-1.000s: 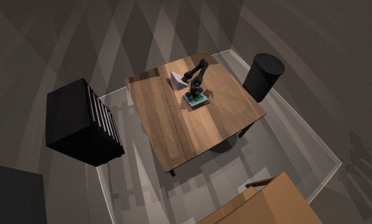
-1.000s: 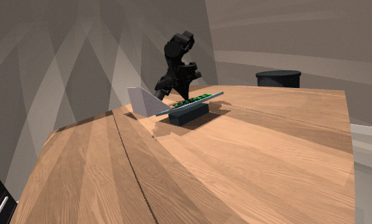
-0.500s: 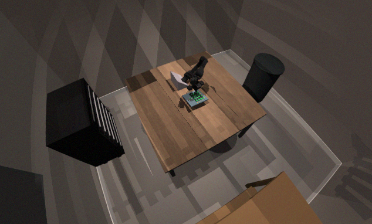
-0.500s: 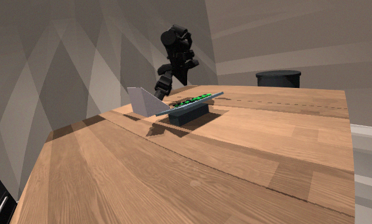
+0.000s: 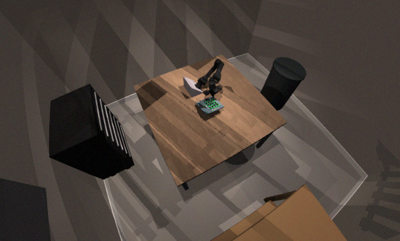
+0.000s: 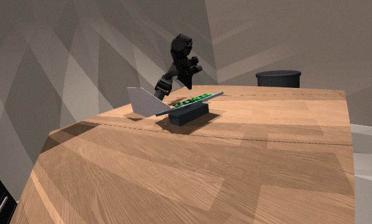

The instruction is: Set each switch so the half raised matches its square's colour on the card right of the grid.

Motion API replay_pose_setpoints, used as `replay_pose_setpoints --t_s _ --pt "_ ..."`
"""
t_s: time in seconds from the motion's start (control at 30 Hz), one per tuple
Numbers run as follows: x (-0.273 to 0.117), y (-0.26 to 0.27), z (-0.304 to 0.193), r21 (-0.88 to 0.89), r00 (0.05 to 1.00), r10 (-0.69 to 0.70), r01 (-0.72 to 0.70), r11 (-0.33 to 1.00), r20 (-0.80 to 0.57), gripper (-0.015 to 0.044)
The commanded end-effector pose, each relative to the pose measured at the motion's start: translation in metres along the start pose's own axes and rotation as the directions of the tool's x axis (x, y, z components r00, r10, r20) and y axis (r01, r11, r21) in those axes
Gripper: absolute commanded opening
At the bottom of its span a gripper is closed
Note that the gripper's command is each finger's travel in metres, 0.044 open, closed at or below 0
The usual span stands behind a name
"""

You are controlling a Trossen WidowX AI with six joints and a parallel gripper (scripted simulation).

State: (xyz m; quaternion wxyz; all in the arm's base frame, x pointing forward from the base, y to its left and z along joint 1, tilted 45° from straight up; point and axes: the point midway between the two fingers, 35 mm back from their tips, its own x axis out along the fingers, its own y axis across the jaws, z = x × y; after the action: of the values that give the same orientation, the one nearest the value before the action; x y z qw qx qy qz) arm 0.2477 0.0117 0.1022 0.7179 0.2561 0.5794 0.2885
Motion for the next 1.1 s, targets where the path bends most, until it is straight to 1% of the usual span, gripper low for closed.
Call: replay_pose_setpoints --t_s 0.0,0.63,1.07 --pt "0.015 0.003 -0.003 0.0 1.0 0.007 -0.007 1.0 0.012 0.0" --pt "0.038 0.004 -0.003 0.0 1.0 0.008 -0.008 1.0 0.012 0.0" --pt "0.039 0.004 -0.003 0.0 1.0 0.008 -0.008 1.0 0.012 0.0"
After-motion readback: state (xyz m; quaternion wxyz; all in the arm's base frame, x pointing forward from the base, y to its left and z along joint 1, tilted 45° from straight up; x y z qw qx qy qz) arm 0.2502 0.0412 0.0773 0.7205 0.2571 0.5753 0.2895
